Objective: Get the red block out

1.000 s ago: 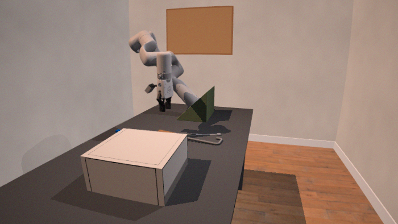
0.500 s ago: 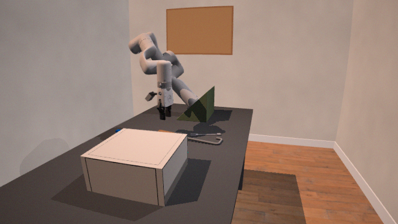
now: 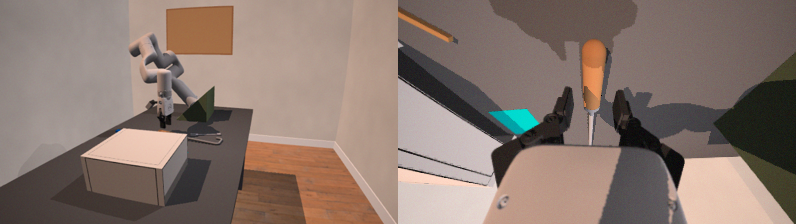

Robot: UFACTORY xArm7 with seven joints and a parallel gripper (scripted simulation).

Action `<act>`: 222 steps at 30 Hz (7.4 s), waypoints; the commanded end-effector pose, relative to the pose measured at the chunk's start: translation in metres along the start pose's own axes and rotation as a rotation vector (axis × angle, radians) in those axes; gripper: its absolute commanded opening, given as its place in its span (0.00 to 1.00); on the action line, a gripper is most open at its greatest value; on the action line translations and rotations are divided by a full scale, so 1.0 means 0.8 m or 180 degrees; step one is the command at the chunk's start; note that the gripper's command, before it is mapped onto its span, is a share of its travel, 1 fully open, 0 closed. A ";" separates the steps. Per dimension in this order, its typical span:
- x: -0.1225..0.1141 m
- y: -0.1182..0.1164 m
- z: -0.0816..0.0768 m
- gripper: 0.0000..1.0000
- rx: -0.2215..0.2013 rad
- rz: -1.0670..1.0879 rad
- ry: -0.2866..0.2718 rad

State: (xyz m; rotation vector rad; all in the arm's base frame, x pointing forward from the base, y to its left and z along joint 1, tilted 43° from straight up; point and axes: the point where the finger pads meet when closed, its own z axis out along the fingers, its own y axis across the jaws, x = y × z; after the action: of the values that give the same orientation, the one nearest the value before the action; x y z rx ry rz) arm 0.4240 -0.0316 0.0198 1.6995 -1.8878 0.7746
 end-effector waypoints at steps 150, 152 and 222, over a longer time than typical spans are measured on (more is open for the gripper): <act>-0.004 -0.005 0.072 0.00 0.0017 -0.0001 -0.0010; -0.004 -0.005 0.072 0.00 0.0017 -0.0001 -0.0010; 0.002 0.008 0.067 0.00 0.0015 0.0866 -0.0012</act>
State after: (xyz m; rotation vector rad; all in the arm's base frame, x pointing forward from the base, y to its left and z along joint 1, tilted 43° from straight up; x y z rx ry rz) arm 0.4198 -0.0706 -0.0198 1.5180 -2.0894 0.8497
